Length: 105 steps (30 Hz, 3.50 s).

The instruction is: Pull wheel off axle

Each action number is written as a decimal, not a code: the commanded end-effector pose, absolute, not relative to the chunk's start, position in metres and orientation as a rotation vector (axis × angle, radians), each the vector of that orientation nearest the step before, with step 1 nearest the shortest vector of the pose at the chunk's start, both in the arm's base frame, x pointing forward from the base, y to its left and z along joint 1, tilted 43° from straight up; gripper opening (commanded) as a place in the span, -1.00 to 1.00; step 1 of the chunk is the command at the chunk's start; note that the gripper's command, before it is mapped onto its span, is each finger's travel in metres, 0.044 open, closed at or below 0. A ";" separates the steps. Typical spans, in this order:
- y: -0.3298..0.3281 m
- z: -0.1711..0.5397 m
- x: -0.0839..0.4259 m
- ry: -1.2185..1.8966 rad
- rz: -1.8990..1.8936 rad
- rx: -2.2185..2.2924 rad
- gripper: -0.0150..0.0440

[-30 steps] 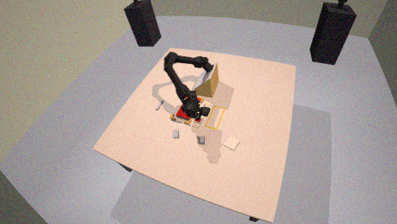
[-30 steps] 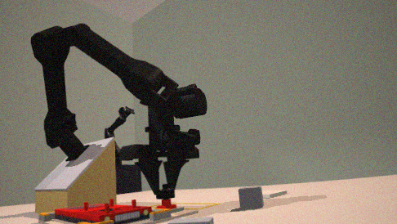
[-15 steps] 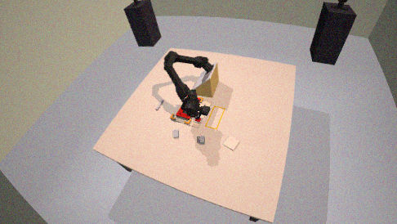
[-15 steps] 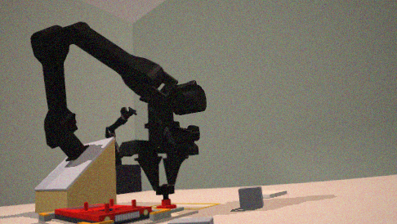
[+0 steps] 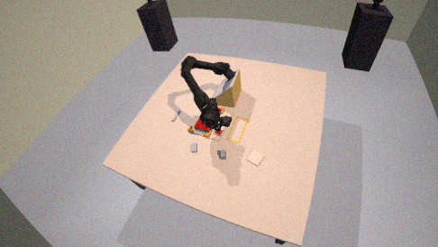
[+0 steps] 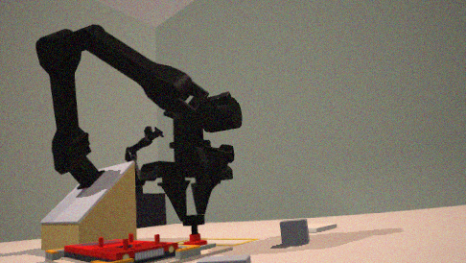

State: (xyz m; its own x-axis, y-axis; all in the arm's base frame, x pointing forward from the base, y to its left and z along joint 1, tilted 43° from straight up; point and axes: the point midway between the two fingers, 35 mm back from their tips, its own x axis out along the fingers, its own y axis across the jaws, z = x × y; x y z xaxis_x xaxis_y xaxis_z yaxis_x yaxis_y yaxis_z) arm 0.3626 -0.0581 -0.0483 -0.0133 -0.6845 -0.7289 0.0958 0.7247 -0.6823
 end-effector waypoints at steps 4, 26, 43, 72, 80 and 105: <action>-0.053 -0.044 0.364 1.453 -0.658 -0.512 -0.49; -0.048 -0.038 0.364 1.451 -0.656 -0.515 -0.49; -0.042 -0.032 0.364 1.449 -0.655 -0.516 -0.49; 0.063 -0.086 0.315 1.451 -0.649 -0.511 -0.49; 0.054 -0.098 0.315 1.451 -0.649 -0.512 -0.49; -0.007 -0.160 0.313 1.461 -0.660 -0.505 -0.31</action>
